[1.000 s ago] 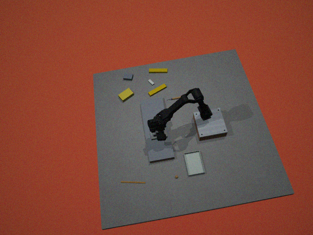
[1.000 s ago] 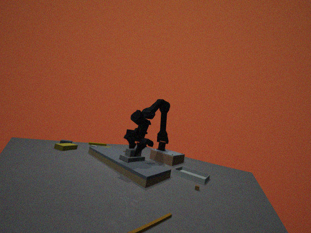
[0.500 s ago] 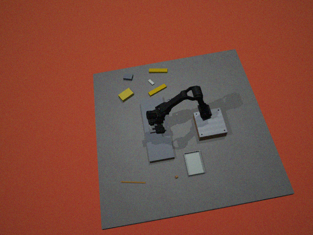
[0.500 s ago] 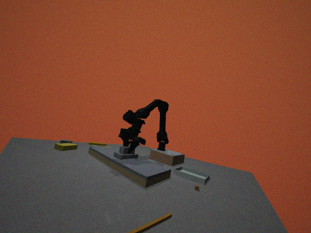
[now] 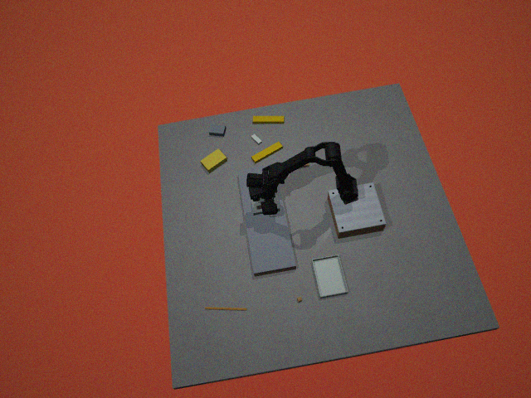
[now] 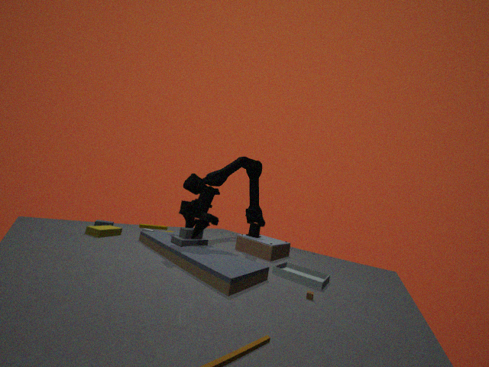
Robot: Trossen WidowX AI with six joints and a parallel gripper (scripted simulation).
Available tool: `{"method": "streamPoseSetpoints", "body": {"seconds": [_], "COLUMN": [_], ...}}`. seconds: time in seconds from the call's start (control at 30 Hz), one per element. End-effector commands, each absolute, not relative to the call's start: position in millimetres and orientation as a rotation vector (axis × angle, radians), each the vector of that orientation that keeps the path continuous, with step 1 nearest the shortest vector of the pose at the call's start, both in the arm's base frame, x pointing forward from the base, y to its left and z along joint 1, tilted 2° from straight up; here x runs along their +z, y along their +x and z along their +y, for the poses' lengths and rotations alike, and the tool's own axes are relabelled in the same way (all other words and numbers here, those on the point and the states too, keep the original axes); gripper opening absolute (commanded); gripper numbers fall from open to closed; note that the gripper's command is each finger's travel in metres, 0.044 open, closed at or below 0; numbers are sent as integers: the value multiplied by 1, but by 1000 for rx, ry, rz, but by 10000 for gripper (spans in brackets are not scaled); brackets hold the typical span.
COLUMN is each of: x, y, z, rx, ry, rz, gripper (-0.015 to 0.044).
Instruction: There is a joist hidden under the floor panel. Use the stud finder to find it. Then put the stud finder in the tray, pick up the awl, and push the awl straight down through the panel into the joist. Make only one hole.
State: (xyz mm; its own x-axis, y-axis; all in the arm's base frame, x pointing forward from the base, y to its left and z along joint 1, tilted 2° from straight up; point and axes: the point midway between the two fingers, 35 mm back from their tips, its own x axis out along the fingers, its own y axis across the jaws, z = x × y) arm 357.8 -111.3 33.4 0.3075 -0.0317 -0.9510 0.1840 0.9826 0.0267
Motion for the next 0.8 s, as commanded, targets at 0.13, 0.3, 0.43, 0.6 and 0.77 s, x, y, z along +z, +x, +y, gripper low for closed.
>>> {"method": "streamPoseSetpoints", "body": {"seconds": [0.13, 0.3, 0.43, 0.6, 0.77], "x": [32, 32, 31, 31, 31], "y": [351, 348, 345, 342, 338], "z": [-144, -162, -176, -194, -213], "rx": [-145, -146, -147, -148, -149], "ry": [137, 136, 134, 133, 132], "rz": [1254, 1255, 1255, 1255, 1255], "gripper": [0, 0, 0, 0, 0]}}
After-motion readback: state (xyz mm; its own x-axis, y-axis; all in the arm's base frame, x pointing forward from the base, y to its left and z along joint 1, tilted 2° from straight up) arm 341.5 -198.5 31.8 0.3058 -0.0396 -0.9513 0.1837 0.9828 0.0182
